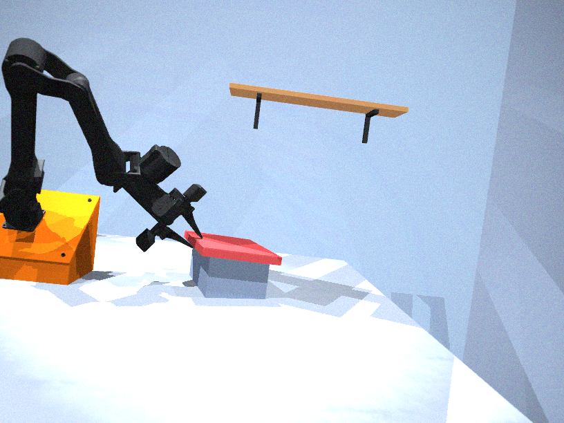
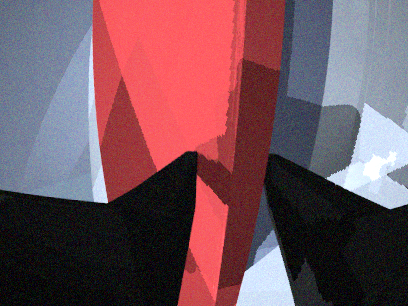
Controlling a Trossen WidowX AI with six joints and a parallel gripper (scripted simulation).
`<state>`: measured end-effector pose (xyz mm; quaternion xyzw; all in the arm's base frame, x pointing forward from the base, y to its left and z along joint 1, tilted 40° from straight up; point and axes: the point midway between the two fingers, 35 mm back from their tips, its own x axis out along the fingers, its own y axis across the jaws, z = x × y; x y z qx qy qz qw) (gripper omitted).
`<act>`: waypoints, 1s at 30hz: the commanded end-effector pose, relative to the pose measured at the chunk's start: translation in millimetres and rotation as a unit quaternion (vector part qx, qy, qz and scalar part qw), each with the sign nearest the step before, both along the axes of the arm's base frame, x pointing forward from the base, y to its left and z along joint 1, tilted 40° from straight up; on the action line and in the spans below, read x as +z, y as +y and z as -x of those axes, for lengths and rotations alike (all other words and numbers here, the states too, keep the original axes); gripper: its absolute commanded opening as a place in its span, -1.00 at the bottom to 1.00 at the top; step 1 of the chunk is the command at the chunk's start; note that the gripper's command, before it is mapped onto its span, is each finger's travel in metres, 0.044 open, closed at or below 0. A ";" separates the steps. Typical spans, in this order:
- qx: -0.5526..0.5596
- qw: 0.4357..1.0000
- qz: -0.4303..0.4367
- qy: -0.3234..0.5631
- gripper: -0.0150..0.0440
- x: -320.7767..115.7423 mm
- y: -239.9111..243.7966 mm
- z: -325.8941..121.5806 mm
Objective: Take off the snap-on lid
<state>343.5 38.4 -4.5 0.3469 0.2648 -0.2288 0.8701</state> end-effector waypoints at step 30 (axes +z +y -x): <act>0.001 1.000 0.000 -0.001 -0.49 4.1 4.5 -0.3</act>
